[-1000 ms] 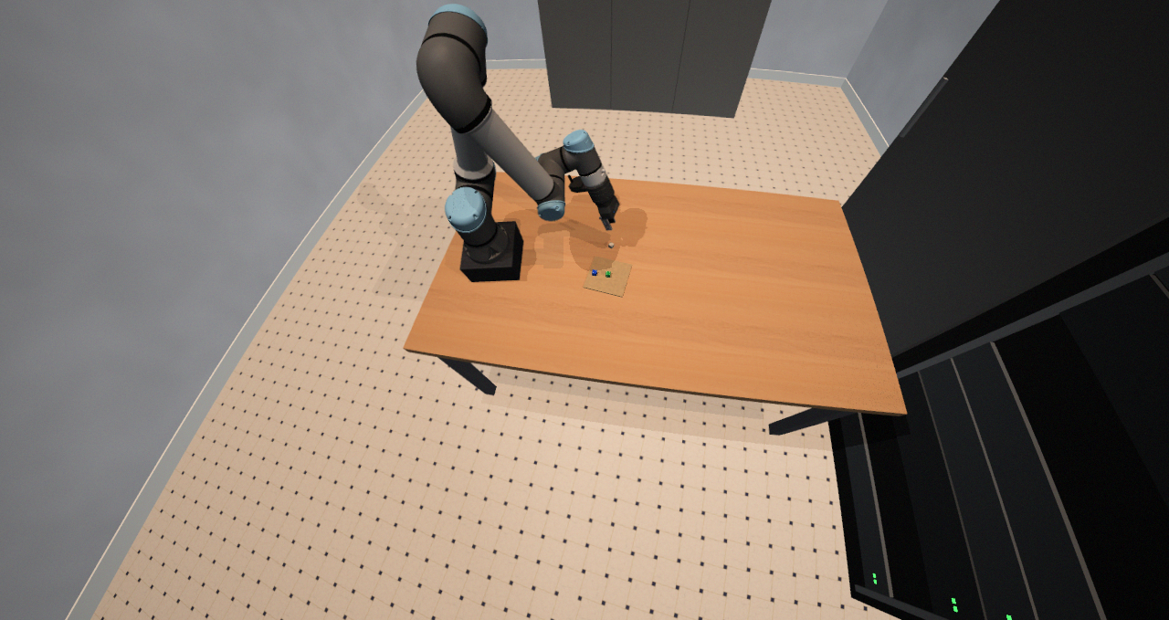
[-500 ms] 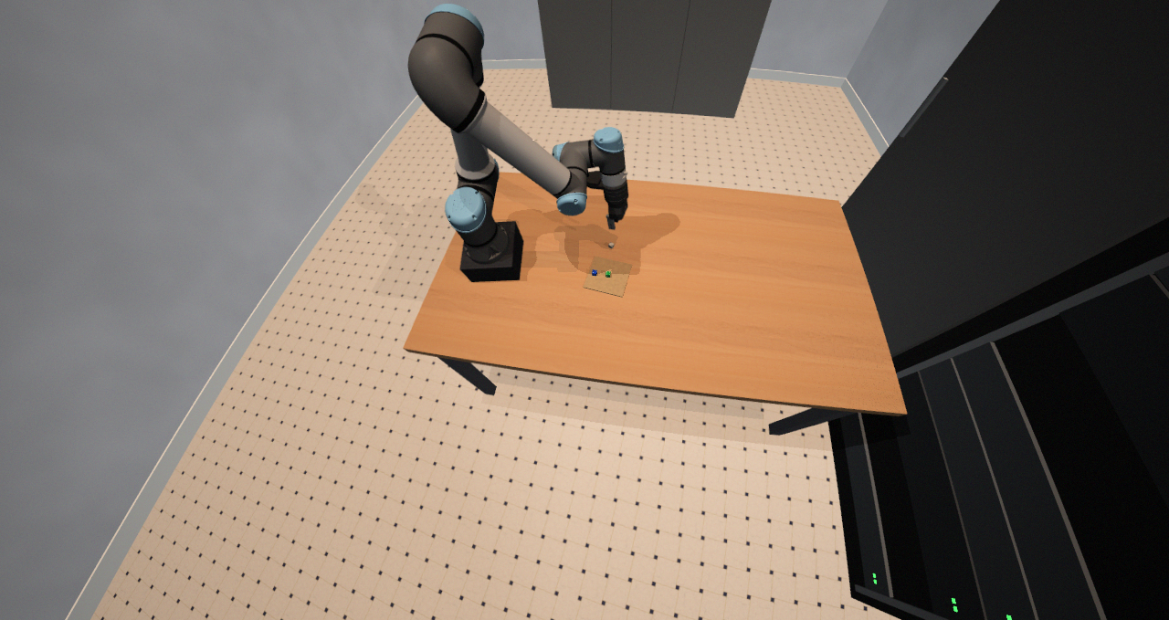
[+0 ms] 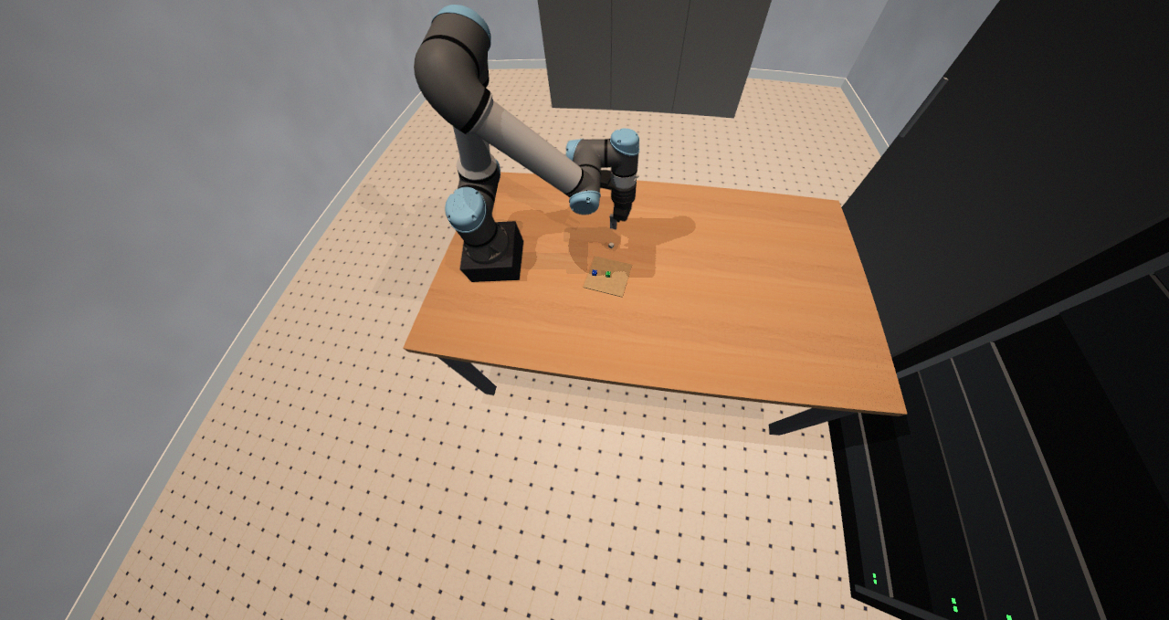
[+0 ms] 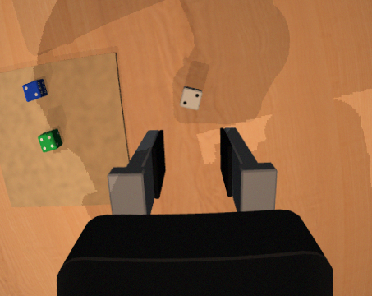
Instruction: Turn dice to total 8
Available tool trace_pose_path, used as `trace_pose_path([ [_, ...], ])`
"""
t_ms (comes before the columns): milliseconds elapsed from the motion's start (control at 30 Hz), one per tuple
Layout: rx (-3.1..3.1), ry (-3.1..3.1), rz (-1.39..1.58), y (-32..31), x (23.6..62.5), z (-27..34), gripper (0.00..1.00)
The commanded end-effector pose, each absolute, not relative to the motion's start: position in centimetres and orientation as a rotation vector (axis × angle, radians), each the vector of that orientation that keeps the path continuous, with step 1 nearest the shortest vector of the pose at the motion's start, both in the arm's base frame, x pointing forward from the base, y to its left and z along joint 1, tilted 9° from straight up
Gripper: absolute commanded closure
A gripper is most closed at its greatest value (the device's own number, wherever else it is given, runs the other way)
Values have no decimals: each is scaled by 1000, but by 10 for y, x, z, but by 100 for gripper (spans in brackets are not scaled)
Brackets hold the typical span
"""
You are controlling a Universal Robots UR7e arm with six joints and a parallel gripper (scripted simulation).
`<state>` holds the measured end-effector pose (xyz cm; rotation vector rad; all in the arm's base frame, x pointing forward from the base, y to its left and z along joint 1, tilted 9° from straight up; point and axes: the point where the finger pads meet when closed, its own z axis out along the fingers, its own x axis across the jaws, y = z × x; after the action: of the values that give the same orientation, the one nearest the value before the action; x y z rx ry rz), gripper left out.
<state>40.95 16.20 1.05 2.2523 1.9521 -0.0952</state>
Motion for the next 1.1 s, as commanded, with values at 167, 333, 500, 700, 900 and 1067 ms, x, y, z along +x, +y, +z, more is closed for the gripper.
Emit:
trace_pose_path([
  [167,2263,1959,-113,162,410,12,36],
  [333,2263,1959,-113,162,410,12,0],
  [500,2263,1959,-113,162,410,12,0],
  [700,2264,1958,-113,162,410,12,0],
  [900,2272,1948,-112,162,410,11,0],
  [1067,2295,1920,-109,163,410,11,0],
])
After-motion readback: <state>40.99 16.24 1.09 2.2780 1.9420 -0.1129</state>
